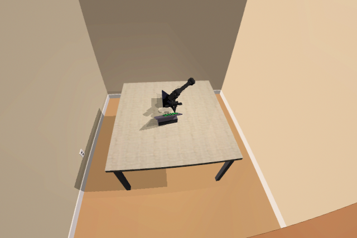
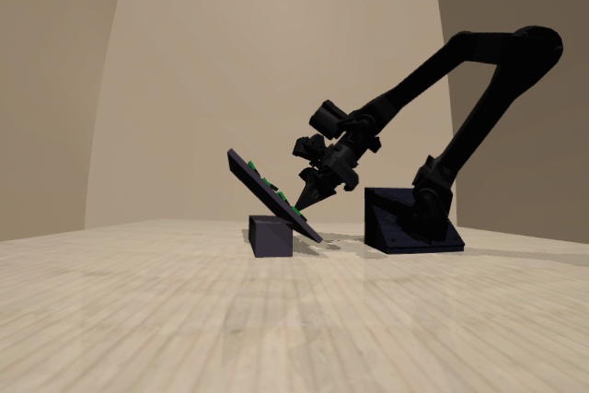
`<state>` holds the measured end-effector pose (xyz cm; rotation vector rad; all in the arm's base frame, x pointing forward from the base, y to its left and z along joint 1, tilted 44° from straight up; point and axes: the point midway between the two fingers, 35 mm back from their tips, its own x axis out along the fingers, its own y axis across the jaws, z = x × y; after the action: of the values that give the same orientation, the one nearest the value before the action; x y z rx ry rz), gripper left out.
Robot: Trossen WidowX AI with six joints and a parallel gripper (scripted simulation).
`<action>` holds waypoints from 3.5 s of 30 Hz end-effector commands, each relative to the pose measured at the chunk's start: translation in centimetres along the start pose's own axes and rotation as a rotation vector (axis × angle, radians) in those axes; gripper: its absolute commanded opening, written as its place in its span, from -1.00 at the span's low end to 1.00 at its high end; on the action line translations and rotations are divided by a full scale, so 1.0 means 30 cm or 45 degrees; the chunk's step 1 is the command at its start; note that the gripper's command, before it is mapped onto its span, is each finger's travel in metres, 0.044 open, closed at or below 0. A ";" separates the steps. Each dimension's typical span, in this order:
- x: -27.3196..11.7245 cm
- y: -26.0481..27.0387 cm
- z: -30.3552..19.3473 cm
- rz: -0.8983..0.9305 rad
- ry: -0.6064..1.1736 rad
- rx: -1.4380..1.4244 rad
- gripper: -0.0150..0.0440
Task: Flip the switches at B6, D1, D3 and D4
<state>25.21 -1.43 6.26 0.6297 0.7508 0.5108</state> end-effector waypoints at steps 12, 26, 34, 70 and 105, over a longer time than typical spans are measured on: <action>-0.165 -0.016 -0.017 -0.016 -0.006 0.009 -0.49; -0.215 -0.103 -0.011 -0.009 -0.025 0.010 -0.49; -0.209 -0.176 -0.017 -0.009 -0.024 0.008 -0.49; -0.016 -0.175 -0.008 -0.005 0.004 0.007 -0.49; -0.010 -0.174 -0.008 -0.005 0.004 0.007 -0.49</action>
<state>25.93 -5.32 2.79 0.6262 0.7535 0.5075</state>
